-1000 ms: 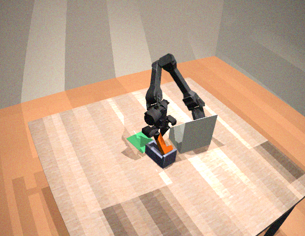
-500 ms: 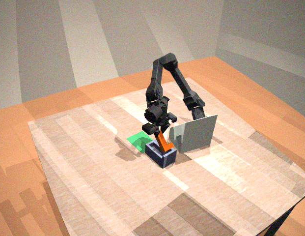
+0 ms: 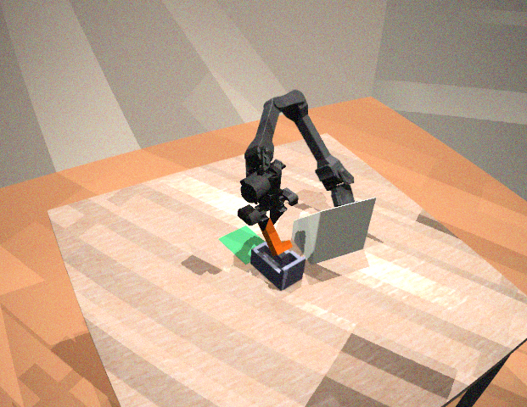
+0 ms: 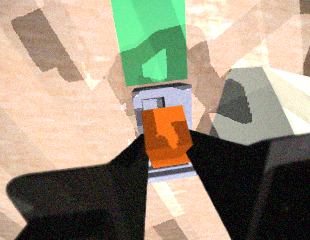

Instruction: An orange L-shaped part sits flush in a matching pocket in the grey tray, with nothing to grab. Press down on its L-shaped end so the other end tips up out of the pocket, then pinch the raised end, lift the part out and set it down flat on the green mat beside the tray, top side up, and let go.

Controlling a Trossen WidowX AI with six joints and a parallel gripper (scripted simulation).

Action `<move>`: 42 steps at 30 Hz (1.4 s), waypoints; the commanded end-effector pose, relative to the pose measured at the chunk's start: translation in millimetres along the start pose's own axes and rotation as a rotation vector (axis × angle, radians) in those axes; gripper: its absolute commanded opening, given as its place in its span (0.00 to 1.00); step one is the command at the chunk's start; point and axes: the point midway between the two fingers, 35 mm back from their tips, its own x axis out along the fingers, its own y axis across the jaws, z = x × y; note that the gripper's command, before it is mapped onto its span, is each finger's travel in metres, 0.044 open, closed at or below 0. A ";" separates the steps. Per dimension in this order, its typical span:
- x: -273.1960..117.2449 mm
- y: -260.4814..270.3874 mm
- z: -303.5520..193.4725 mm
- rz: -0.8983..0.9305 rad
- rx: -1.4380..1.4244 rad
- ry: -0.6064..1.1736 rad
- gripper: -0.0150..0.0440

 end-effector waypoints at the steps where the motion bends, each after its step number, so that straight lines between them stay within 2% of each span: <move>1: 0.5 -2.4 22.4 0.001 -0.003 -0.005 0.25; 27: -0.4 -12.4 130.5 0.000 -0.002 -0.009 0.25; 42: 7.7 -12.4 133.9 0.000 -0.002 -0.010 0.25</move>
